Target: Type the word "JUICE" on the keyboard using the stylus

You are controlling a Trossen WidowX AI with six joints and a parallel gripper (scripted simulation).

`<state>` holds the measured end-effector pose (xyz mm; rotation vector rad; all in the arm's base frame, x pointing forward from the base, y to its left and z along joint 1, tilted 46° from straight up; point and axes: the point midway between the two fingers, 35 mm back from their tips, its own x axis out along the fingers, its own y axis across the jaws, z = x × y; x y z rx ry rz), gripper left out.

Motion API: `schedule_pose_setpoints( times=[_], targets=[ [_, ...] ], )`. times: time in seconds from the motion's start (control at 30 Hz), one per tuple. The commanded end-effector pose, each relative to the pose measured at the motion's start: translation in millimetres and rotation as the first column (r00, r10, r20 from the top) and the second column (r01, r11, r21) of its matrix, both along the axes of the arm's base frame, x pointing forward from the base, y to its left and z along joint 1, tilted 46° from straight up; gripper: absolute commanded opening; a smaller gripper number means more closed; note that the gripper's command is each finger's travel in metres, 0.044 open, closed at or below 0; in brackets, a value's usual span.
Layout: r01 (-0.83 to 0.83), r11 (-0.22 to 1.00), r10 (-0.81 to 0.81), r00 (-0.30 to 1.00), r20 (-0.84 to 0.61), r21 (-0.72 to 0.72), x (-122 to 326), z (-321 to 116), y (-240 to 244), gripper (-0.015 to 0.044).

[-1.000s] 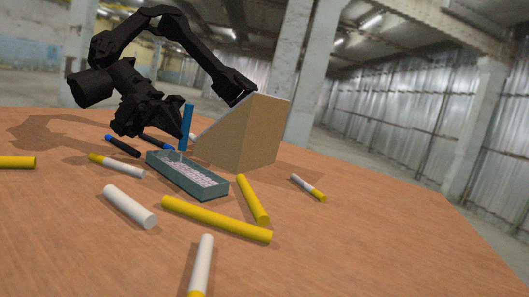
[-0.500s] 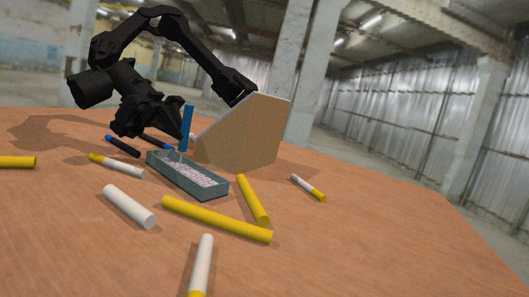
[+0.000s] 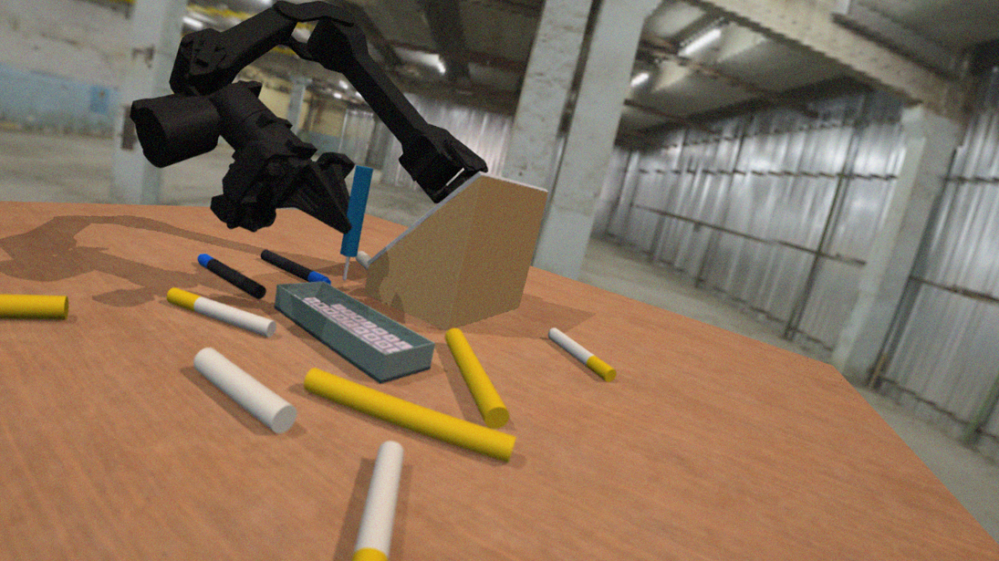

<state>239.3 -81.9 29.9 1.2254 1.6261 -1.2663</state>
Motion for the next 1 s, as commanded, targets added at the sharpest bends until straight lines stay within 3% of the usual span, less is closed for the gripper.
schedule_pose_setpoints(
  times=[0.0,0.17,0.27,0.47,0.97],
  targets=[
    [0.006,1.0,-0.006,1.0,0.003,0.004,1.1,2.4,2.5,0.0081],
    [0.0,1.0,0.0,1.0,0.001,0.0,0.2,0.7,0.4,0.0064],
    [0.001,1.0,-0.001,1.0,0.002,0.001,4.7,-1.4,2.8,0.0],
    [0.005,1.0,-0.005,1.0,0.005,0.005,24.7,-11.4,15.1,0.0],
    [0.005,1.0,-0.005,1.0,0.004,0.004,21.8,-25.4,1.5,0.0]
  ],
)
